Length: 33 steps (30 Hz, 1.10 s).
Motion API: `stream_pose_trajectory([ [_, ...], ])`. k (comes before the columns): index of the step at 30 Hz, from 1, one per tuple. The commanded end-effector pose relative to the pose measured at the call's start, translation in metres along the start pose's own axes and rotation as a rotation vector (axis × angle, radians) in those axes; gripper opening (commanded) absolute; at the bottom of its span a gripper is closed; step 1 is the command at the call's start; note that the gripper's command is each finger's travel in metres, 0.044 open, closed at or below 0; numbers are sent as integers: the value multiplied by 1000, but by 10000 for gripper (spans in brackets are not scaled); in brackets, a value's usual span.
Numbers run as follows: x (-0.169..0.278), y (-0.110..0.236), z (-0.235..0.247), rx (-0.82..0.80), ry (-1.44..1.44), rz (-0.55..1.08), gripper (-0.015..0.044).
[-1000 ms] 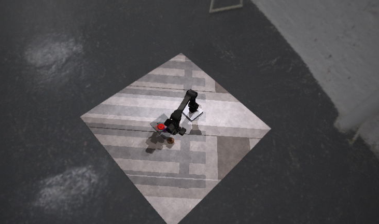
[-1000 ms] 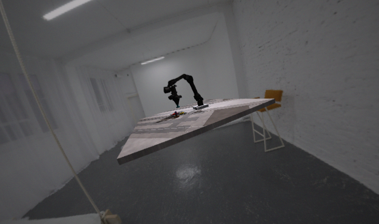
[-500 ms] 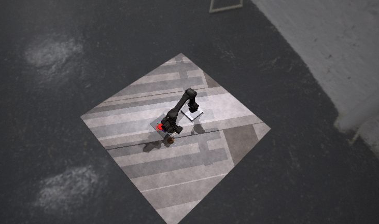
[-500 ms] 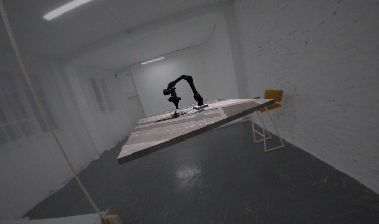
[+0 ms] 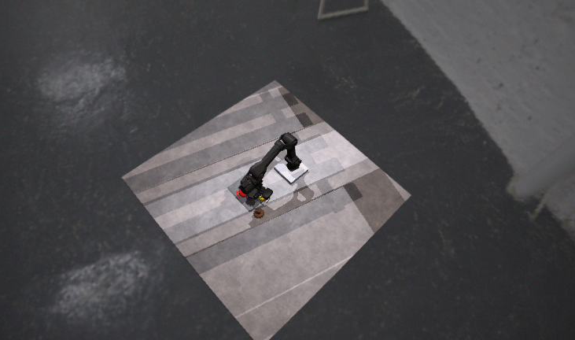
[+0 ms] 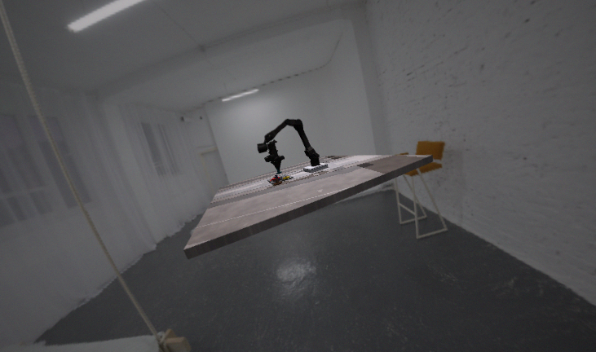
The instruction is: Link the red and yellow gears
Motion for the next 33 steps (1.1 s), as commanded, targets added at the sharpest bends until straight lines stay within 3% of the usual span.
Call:
stream_pose_trajectory([
  [1, 3, -1, -5, 1, 5, -5, 0],
  [9, 2, 0, -5, 1, -80, -6, 0],
  [33, 2, 0, -5, -1, -777, -6, 0],
])
Point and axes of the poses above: the point midway between the two fingers, 35 mm back from their tips, its own y axis back along the fingers, its own z axis across the jaws, x = y × z, the point moved 10 cm from there along y, back along the fingers, and after that the axes turned 8 degrees about -y, right-handed, at the moved point
